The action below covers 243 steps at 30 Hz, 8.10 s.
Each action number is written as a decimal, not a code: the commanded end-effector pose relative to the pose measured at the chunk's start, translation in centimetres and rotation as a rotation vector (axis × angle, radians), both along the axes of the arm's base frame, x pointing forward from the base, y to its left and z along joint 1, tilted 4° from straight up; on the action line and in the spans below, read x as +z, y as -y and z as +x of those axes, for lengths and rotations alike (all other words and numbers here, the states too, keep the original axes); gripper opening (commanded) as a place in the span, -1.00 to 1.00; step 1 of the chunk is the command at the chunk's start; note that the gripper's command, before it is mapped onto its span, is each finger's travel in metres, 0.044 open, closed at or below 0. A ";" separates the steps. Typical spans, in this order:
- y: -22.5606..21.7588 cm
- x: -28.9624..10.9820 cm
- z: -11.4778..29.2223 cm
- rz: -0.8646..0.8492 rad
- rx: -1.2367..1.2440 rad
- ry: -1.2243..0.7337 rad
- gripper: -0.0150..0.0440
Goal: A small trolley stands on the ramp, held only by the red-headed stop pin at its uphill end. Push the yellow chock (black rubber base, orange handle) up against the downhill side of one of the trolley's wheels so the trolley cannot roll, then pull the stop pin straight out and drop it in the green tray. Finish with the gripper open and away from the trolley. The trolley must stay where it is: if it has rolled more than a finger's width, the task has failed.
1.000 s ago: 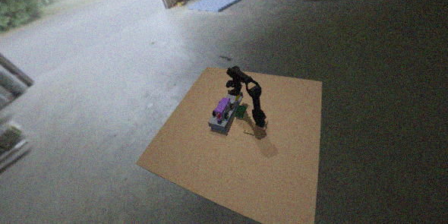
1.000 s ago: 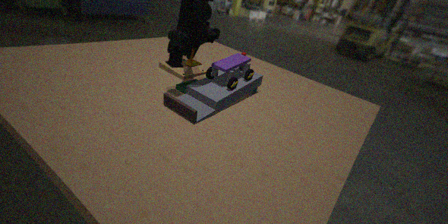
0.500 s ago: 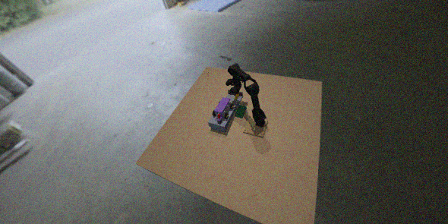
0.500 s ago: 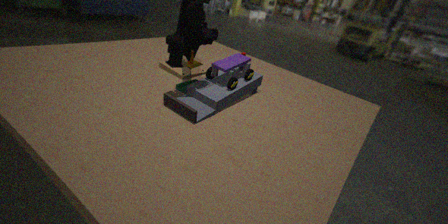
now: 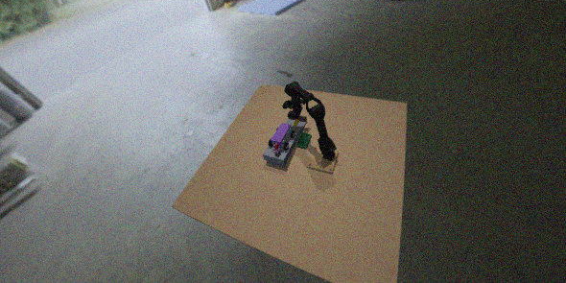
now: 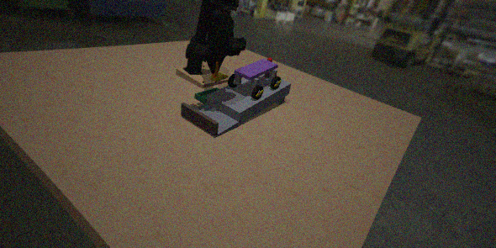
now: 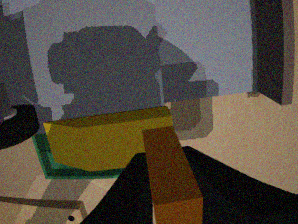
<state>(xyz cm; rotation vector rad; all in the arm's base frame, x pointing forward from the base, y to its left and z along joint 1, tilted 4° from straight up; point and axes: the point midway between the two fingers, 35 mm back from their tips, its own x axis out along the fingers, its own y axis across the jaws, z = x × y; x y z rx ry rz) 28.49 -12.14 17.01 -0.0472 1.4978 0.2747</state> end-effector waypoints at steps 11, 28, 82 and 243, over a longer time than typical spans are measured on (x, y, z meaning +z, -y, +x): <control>-0.5 -3.5 0.2 0.007 -0.004 -0.005 -0.49; -1.2 -5.6 0.3 0.007 -0.004 -0.005 -0.49; -4.4 -5.3 -0.3 0.005 -0.001 -0.009 0.13; -27.6 1.5 -1.9 0.214 -1.511 -0.431 -0.49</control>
